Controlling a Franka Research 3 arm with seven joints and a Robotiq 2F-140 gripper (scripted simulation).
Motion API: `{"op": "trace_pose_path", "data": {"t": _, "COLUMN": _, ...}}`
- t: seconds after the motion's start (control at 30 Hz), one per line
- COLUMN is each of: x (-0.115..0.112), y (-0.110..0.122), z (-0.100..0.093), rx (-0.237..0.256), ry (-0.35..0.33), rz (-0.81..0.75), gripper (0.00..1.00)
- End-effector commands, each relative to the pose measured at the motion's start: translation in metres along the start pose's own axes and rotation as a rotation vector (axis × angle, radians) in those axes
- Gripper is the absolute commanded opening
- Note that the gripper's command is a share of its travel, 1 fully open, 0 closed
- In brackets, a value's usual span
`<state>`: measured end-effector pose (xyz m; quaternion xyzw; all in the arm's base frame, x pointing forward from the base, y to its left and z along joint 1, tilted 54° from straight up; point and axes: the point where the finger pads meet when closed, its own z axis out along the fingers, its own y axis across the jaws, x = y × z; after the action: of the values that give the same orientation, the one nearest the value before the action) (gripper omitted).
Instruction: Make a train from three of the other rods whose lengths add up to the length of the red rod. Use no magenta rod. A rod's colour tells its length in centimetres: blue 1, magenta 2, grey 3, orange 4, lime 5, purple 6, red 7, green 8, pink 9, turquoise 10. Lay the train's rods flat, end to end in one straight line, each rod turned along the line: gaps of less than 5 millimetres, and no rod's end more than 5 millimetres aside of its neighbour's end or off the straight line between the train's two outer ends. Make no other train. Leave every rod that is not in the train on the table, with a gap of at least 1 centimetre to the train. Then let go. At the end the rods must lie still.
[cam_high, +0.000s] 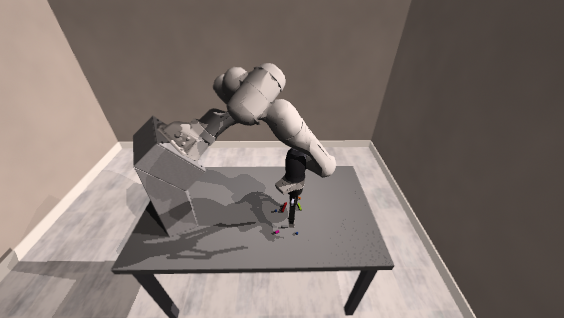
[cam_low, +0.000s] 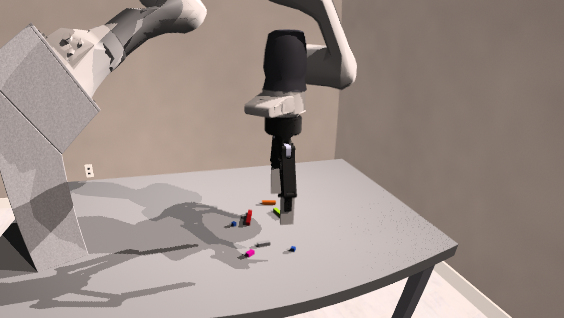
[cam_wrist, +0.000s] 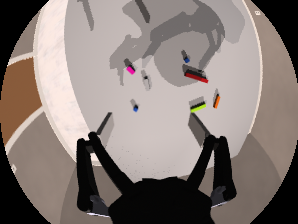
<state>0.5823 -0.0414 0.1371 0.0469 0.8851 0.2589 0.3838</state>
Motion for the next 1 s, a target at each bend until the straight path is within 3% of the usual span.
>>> {"op": "trace_pose_path", "data": {"t": 0.0, "x": -0.001, "y": 0.003, "z": 0.002, "rx": -0.012, "ry": -0.012, "rz": -0.167, "gripper": 1.00}}
{"op": "trace_pose_path", "data": {"t": 0.3, "x": 0.007, "y": 0.012, "z": 0.004, "rx": -0.012, "ry": -0.017, "rz": -0.343, "gripper": 1.00}}
{"op": "trace_pose_path", "data": {"t": 0.97, "x": 0.033, "y": 0.039, "z": 0.009, "rx": -0.006, "ry": -0.025, "rz": -0.900, "gripper": 1.00}}
